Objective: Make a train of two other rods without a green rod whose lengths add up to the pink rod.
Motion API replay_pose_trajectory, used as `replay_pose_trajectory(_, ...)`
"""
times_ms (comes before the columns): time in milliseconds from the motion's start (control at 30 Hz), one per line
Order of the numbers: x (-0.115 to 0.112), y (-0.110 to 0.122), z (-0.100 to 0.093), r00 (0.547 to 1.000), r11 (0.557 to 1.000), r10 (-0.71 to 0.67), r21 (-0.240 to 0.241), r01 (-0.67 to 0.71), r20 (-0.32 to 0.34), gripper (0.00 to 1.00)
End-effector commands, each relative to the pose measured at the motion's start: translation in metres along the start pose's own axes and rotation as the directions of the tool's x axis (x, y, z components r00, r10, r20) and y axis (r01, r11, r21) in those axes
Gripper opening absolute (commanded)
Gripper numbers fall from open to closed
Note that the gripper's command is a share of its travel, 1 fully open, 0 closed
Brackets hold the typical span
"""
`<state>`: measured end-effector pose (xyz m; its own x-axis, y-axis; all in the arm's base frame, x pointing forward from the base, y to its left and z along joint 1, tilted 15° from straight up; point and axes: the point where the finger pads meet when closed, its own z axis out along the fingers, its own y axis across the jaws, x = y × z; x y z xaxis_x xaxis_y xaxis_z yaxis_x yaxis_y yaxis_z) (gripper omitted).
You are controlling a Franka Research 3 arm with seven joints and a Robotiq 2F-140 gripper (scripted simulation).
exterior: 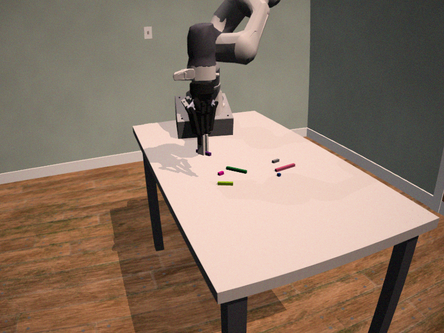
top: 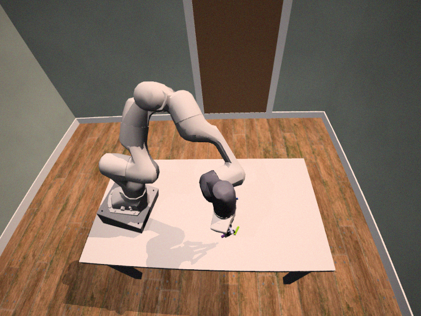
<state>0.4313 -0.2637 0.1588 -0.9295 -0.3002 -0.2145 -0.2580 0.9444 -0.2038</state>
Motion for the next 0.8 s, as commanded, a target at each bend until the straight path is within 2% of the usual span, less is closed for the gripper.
replay_pose_trajectory(0, 0.004, 0.013, -0.003, 0.999, 0.999, 0.033, -0.035, -0.034, -0.012, 0.03)
replay_pose_trajectory(400, 0.003, 0.014, -0.003, 1.000, 0.999, 0.026, -0.035, -0.027, -0.012, 0.03)
replay_pose_trajectory(500, -0.017, 0.045, -0.003, 0.986, 0.985, -0.166, -0.042, 0.166, -0.006, 0.03)
replay_pose_trajectory(600, -0.026, 0.059, -0.003, 0.968, 0.967, -0.251, -0.044, 0.251, -0.003, 0.03)
replay_pose_trajectory(667, -0.026, 0.059, -0.003, 0.968, 0.967, -0.251, -0.044, 0.251, -0.003, 0.03)
replay_pose_trajectory(700, -0.033, 0.072, -0.003, 0.946, 0.945, -0.325, -0.045, 0.324, 0.000, 0.03)
replay_pose_trajectory(767, -0.037, 0.080, -0.003, 0.929, 0.928, -0.370, -0.046, 0.369, 0.002, 0.03)
